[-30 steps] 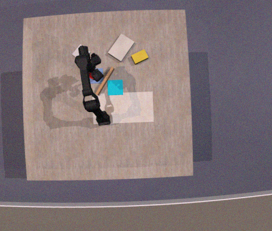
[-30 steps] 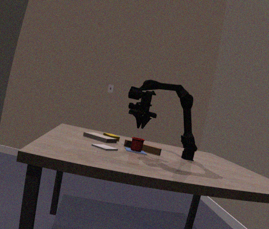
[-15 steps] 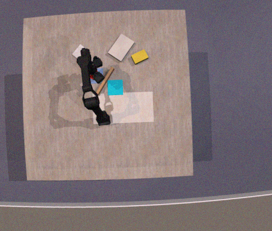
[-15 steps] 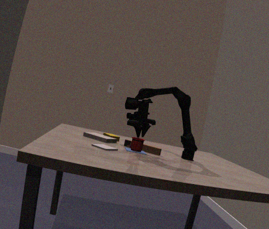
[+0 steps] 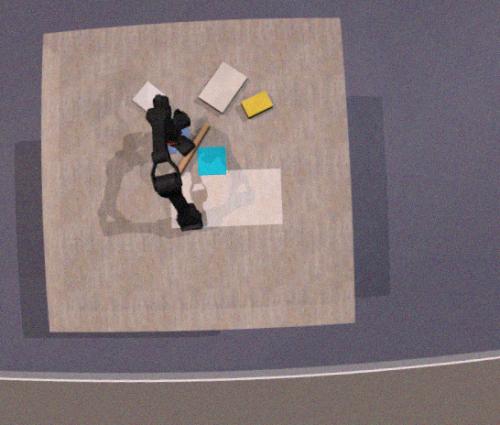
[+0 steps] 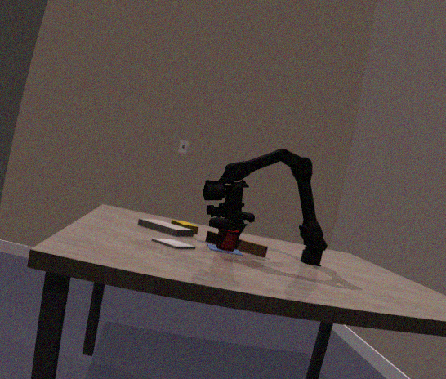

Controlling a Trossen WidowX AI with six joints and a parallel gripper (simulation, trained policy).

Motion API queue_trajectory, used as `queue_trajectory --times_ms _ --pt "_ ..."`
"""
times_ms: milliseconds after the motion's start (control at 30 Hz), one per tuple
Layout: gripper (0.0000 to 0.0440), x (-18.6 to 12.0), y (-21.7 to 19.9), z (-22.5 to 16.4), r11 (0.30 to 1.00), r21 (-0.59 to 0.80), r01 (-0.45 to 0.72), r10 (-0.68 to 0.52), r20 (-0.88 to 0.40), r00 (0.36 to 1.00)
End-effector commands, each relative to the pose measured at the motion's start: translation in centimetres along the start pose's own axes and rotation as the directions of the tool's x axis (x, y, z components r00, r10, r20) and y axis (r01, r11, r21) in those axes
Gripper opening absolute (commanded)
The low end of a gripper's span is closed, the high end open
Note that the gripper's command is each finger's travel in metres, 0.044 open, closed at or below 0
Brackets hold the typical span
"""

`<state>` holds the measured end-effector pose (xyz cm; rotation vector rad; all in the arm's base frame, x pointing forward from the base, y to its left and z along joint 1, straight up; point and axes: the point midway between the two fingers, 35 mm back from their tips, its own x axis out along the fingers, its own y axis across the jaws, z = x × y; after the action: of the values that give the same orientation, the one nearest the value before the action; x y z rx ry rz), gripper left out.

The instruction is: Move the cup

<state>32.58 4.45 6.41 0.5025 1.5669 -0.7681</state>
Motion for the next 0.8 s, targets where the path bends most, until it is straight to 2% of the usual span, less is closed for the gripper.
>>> queue_trajectory --times_ms 0,67,167,767 --pt "0.0063 1.1 -0.1 -0.1 0.999 -0.031 0.014 -0.014 -0.005 1.0" --pt "0.002 1.3 -0.2 -0.1 0.999 -0.042 0.016 -0.016 -0.003 1.0" --pt "0.0004 1.1 -0.3 -0.1 0.999 -0.05 0.014 -0.014 0.004 1.0" --pt "0.0 -1.4 -1.5 -0.1 1.0 -0.001 -0.016 0.016 0.007 1.0"
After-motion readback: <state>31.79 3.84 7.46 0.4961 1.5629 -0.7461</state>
